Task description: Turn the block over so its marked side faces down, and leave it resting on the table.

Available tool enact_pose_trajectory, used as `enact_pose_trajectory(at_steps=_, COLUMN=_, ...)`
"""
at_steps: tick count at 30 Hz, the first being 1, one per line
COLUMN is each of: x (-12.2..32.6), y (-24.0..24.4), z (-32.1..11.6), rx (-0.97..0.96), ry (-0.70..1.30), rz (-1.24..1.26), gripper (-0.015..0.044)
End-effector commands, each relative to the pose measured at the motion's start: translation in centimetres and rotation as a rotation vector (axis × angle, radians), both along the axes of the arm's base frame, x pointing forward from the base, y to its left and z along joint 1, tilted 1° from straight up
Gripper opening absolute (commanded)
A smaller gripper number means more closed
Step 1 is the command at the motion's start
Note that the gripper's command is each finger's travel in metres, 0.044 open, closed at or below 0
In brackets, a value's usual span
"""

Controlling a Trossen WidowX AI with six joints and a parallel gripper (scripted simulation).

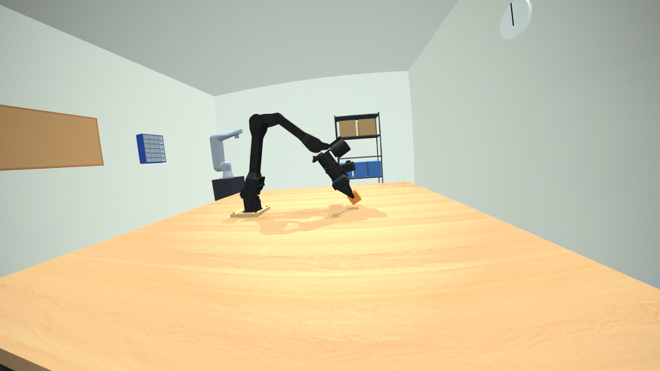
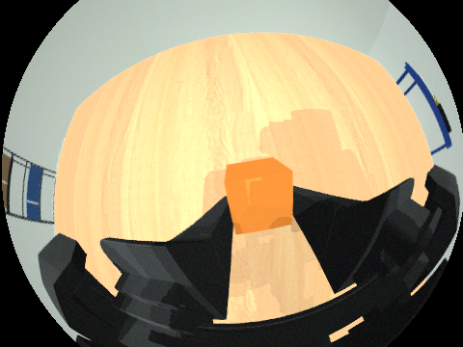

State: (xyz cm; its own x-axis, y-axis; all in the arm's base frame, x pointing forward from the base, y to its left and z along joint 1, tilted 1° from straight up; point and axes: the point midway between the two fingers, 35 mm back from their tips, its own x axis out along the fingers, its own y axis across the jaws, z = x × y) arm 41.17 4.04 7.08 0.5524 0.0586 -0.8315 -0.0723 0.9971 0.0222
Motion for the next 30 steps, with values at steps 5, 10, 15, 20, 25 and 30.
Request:
enact_pose_trajectory(at_steps=5, x=0.6, y=0.0, z=-1.5, rx=0.006, ry=-0.114, rz=-0.010, gripper=0.0000)
enact_pose_trajectory(at_steps=10, x=0.8, y=0.0, z=-2.1, rx=0.011, ry=-0.195, rz=-0.012, gripper=0.0000)
enact_pose_trajectory(at_steps=15, x=0.8, y=0.0, z=-2.6, rx=0.017, ry=-0.276, rz=-0.014, gripper=0.0000)
enact_pose_trajectory(at_steps=20, x=0.4, y=0.0, z=-2.8, rx=0.023, ry=-0.357, rz=-0.016, gripper=0.0000)
enact_pose_trajectory(at_steps=25, x=-0.2, y=0.0, z=-2.8, rx=0.029, ry=-0.437, rz=-0.018, gripper=0.0000)
enact_pose_trajectory(at_steps=30, x=-0.5, y=-0.1, z=-2.7, rx=0.032, ry=-0.477, rz=-0.020, gripper=0.0000)
